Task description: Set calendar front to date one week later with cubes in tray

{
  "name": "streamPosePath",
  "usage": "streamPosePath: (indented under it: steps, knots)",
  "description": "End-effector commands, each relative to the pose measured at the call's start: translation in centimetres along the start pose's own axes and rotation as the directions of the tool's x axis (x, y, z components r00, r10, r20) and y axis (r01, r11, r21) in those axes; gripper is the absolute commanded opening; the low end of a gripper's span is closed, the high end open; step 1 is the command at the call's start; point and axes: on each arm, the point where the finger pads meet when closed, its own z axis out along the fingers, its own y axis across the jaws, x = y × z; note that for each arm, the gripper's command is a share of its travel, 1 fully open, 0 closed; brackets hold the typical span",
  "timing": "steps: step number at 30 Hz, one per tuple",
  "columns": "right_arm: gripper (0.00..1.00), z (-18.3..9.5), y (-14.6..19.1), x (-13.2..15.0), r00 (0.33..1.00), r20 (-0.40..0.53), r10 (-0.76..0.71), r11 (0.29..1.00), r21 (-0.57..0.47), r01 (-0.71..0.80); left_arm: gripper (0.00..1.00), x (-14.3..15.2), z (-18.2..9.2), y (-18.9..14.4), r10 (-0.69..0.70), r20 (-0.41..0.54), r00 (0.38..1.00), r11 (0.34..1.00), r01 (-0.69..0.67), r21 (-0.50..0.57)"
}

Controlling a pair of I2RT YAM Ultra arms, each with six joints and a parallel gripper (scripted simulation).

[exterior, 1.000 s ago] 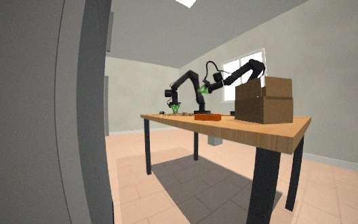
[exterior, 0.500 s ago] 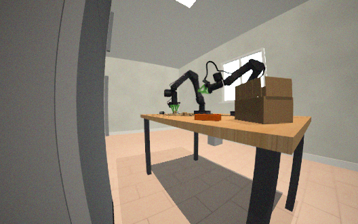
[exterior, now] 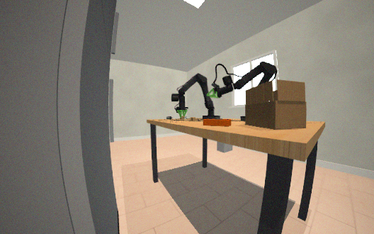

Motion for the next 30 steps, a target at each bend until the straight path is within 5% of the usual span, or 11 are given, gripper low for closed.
streamPosePath:
  steps: [1, 30]
  knots:
    - [0.27, 0.41, -0.11, -0.13, 1.0, 0.001, 0.016, 1.0, -0.001, -0.016, 1.0, -0.72, 0.04, -0.08, 0.001, 0.025, 1.0, 1.0, -0.001, 0.001]
    - [0.27, 0.82, -0.17, -0.09, 1.0, 0.002, 0.008, 1.0, -0.005, -0.008, 1.0, -0.72, 0.04, -0.08, 0.001, 0.025, 1.0, 1.0, -0.001, 0.001]
